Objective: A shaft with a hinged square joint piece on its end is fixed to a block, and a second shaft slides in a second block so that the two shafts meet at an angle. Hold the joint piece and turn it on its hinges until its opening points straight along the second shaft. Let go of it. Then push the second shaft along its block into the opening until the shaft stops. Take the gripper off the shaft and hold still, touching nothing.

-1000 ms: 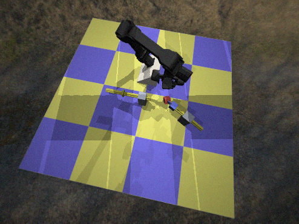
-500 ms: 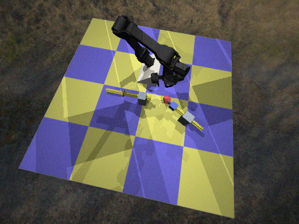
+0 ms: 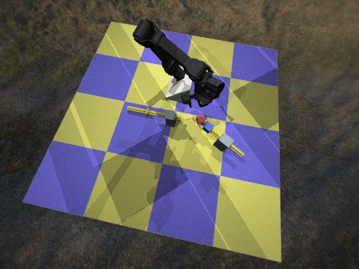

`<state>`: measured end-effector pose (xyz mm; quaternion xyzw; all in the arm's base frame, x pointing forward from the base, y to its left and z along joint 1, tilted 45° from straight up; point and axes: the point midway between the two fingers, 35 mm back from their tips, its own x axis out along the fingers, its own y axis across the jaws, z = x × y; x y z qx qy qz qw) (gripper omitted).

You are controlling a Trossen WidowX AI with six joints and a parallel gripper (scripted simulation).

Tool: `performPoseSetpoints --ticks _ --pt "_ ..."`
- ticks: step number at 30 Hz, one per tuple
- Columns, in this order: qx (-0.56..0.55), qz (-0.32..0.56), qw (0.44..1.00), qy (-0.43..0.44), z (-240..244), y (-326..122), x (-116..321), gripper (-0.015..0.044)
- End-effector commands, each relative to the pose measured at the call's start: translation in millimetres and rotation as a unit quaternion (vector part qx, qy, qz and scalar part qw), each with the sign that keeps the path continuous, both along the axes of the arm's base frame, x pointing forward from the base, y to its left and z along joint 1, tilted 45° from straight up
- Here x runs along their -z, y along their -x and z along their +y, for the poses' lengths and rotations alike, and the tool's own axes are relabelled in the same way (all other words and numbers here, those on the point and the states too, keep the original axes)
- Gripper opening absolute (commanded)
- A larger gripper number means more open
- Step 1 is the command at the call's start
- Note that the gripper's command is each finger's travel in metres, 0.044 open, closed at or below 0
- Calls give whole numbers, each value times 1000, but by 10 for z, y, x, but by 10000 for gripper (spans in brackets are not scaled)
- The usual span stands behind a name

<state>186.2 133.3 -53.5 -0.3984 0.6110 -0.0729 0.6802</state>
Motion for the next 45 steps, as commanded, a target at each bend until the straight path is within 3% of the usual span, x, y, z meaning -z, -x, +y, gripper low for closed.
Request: performPoseSetpoints --ticks 1,10,28,45 --pt "-2 3 1000 6 -145 17 118 440" --pt "-2 3 1000 8 -420 42 357 440" --pt "-2 0 1000 7 -235 -605 539 440" --pt "-2 0 1000 8 -363 -671 713 440"
